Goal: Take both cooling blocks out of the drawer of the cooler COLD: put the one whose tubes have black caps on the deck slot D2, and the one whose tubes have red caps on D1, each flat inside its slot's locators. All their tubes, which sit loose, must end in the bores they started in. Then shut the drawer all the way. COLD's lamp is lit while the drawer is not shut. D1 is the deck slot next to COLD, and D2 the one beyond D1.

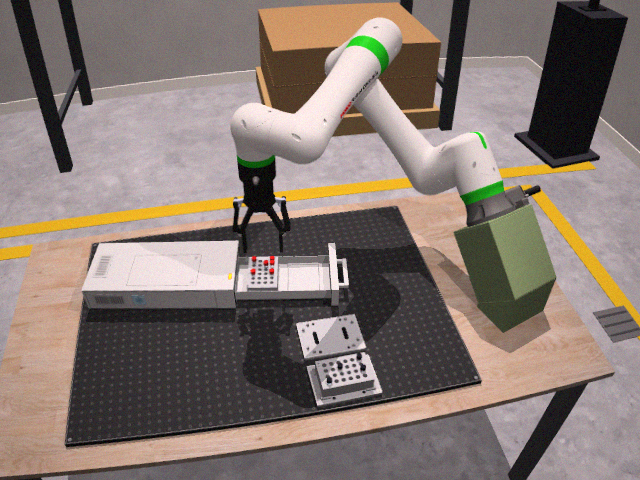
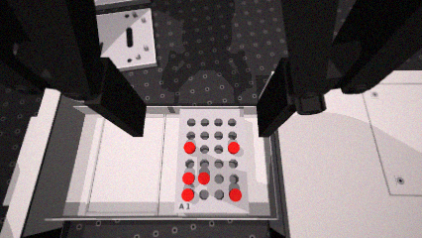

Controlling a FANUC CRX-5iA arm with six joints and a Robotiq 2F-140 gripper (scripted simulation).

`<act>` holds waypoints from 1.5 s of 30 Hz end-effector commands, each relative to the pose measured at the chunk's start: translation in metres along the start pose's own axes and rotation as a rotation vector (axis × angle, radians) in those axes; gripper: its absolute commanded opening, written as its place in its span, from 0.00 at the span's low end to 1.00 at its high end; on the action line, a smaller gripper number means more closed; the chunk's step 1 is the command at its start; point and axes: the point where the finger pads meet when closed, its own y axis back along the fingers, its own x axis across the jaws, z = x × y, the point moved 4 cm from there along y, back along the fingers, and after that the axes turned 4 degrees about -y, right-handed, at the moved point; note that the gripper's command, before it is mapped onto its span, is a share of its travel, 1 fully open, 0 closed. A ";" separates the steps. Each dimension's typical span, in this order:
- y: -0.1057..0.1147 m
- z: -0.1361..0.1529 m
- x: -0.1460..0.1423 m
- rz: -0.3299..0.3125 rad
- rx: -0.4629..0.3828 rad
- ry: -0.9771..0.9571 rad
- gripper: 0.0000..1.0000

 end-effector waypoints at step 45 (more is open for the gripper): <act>-0.025 -0.015 -0.011 -0.001 -0.001 0.000 0.66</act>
